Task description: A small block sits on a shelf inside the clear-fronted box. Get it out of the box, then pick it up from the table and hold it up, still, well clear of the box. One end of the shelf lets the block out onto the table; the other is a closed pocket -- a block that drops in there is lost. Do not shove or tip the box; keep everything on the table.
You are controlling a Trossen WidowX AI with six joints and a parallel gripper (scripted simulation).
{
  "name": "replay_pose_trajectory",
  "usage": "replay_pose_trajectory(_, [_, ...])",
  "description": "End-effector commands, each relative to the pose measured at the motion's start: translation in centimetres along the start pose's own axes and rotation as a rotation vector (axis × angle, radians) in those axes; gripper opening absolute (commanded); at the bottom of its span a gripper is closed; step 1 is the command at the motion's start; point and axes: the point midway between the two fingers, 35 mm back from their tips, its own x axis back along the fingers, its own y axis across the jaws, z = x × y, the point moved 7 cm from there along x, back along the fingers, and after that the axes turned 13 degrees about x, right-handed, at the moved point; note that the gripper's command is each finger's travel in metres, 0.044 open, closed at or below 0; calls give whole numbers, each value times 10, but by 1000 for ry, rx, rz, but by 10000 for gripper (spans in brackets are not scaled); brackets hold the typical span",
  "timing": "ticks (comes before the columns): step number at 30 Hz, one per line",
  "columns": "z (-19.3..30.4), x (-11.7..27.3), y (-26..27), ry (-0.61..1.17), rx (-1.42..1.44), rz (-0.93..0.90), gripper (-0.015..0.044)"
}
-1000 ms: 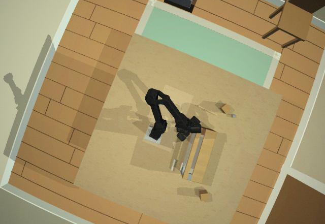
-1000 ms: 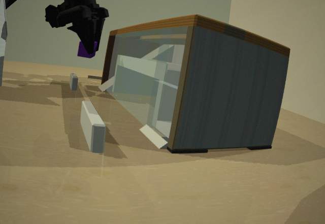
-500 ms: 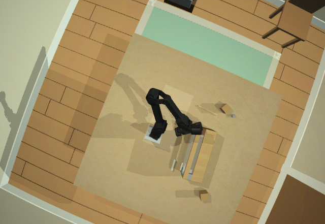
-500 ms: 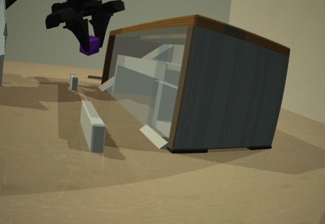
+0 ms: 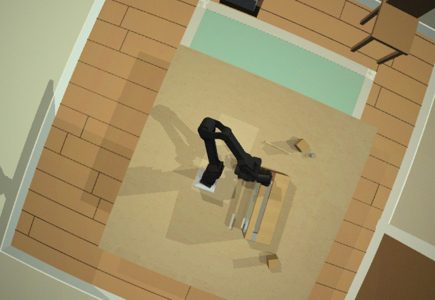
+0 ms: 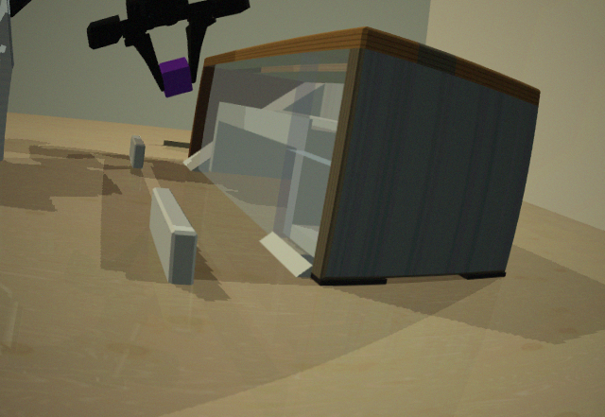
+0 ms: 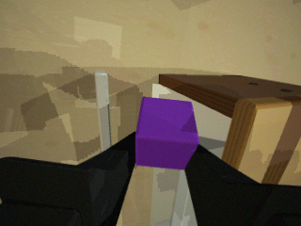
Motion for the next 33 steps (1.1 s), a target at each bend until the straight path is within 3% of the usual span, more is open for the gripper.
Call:
replay_pose_trajectory(1, [3,1,-3,17,-173,-8,0])
replay_pose_trajectory(33, [6,19,-7,-1,-1432,-30,0])
